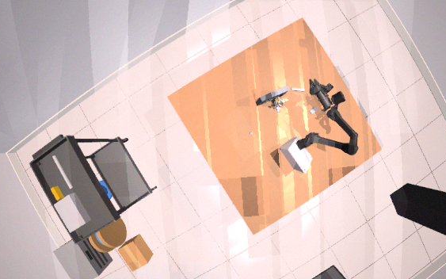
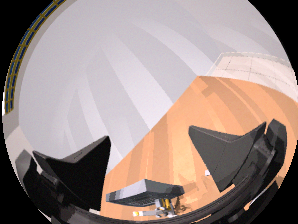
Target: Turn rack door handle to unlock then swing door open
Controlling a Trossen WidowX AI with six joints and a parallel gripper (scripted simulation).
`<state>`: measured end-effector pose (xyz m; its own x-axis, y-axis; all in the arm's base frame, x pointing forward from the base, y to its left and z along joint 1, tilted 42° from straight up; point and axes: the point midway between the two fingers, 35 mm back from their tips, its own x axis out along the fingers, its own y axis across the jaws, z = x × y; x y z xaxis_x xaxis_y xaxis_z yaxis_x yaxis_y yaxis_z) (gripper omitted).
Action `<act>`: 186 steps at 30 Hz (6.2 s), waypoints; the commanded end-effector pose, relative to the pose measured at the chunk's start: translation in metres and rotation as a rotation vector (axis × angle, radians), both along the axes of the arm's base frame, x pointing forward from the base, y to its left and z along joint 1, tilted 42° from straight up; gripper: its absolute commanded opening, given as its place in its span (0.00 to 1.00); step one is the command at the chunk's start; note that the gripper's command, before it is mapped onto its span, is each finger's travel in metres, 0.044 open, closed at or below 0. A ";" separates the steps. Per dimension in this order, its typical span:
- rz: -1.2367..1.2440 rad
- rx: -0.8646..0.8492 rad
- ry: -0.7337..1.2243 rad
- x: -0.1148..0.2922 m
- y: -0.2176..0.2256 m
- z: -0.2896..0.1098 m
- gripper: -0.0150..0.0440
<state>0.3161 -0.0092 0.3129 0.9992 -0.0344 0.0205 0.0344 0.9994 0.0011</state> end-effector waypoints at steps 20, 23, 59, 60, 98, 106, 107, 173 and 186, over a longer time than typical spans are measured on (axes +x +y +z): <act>-0.081 0.117 0.523 0.040 0.028 -0.076 0.74; -0.100 0.114 0.603 0.042 0.034 -0.088 0.74; -0.487 -0.324 1.306 0.011 0.083 -0.168 0.74; -0.499 -0.346 1.316 0.010 0.084 -0.168 0.74; -0.559 -0.475 1.359 0.013 0.062 -0.201 0.74; -0.560 -0.475 1.358 0.015 0.053 -0.210 0.74; -0.560 -0.475 1.358 0.015 0.052 -0.211 0.74; -1.370 0.865 0.486 0.015 0.045 -0.219 0.27; -1.454 1.077 0.295 0.015 0.045 -0.219 0.27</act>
